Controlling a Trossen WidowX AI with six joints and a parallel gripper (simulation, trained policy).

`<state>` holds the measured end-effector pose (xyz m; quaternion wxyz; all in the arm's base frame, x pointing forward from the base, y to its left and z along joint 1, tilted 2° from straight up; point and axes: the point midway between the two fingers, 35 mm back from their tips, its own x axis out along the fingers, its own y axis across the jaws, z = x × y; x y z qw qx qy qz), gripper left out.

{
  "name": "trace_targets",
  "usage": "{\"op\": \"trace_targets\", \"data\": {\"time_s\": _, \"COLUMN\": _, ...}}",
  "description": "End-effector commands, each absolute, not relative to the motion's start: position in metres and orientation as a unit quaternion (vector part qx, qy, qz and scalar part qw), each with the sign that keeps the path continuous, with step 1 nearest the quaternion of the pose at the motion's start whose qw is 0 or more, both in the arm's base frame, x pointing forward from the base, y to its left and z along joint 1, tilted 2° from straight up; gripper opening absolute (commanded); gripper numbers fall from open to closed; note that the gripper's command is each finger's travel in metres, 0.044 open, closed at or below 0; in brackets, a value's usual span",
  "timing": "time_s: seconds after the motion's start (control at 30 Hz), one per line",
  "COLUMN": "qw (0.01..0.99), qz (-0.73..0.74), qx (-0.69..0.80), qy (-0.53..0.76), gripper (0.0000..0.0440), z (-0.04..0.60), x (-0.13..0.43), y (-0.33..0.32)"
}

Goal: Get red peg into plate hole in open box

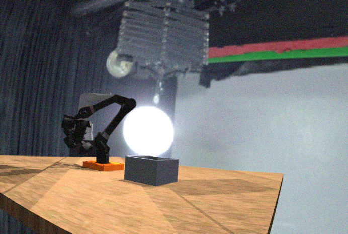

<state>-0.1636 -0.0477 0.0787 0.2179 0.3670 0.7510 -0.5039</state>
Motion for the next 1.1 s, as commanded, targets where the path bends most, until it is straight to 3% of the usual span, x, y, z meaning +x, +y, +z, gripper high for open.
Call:
{"op": "trace_targets", "data": {"time_s": 0.0, "qw": 0.221, "qz": -0.513, "qx": 0.359, "qy": 0.748, "gripper": 0.0426, "z": 0.082, "x": -0.165, "y": -0.053}}
{"op": "trace_targets", "data": {"time_s": 0.03, "qw": 0.226, "qz": -0.52, "qx": 0.349, "qy": 0.746, "gripper": 0.044, "z": 0.085, "x": -0.165, "y": -0.06}}
{"op": "trace_targets", "data": {"time_s": 0.6, "qw": 0.4, "qz": -0.602, "qx": 0.158, "qy": 0.673, "gripper": 0.044, "z": 0.154, "x": -0.092, "y": -0.18}}
{"op": "trace_targets", "data": {"time_s": 1.07, "qw": 0.569, "qz": -0.57, "qx": 0.073, "qy": 0.589, "gripper": 0.044, "z": 0.198, "x": 0.019, "y": -0.207}}
